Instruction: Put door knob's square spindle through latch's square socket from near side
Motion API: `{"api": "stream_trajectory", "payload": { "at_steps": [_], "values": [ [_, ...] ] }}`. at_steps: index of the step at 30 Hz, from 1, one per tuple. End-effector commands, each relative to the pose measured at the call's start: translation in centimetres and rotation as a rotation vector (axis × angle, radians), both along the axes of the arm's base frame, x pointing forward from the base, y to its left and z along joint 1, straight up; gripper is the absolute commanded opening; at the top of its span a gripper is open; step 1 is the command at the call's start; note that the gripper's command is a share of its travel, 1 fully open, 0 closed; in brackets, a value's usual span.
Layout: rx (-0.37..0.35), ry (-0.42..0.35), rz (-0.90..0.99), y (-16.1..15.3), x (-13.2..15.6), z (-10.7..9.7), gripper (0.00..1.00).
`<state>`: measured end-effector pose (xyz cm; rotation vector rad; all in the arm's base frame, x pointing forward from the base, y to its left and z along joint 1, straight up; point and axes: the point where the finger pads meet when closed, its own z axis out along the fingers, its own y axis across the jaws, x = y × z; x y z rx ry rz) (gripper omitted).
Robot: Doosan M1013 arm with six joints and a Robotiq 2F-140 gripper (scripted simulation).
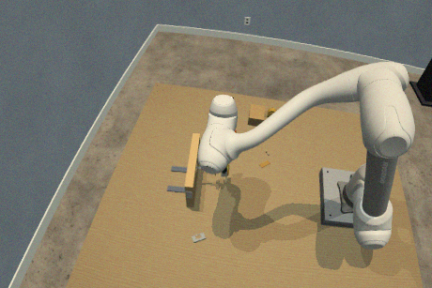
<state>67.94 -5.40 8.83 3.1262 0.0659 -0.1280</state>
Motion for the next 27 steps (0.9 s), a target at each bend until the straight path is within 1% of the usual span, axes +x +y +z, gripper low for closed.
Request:
{"api": "stream_trajectory", "payload": {
  "at_steps": [1, 27],
  "values": [
    [0.0, 0.0, 0.0, 0.0, 0.01, 0.01, 0.42],
    [0.0, 0.0, 0.0, 0.02, 0.51, 0.01, 0.42]
  ]
}}
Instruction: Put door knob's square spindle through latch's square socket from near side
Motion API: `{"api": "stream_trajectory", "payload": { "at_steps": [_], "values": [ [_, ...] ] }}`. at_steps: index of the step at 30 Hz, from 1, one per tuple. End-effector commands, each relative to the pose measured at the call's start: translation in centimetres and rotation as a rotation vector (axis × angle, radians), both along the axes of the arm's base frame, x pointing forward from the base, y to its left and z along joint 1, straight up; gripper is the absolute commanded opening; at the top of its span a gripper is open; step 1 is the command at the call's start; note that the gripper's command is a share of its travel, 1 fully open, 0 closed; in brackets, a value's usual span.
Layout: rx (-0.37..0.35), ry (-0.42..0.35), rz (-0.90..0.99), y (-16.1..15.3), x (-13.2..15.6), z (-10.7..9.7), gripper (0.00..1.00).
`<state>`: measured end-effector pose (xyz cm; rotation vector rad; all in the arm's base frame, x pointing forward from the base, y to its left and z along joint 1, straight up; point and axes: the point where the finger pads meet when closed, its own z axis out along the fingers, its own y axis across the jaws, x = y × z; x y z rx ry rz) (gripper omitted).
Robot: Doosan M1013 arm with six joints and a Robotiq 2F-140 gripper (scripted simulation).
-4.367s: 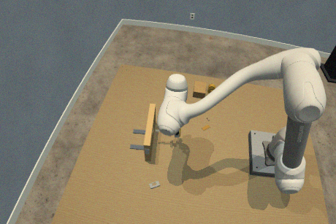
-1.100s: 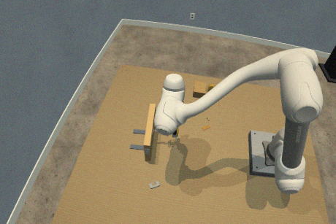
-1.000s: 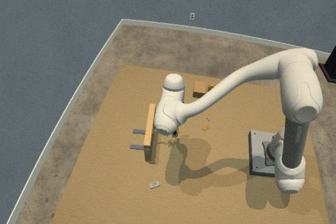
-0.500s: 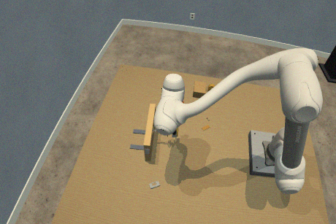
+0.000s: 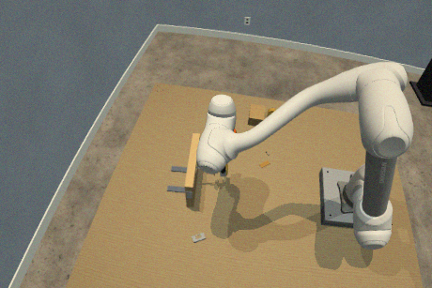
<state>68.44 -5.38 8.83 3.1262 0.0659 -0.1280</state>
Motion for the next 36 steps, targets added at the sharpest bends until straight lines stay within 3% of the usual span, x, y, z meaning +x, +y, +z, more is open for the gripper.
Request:
{"api": "stream_trajectory", "payload": {
  "at_steps": [1, 36],
  "values": [
    [0.0, 0.0, 0.0, 0.0, 0.0, 0.01, 0.42],
    [0.0, 0.0, 0.0, 0.02, 0.5, 0.01, 0.42]
  ]
}}
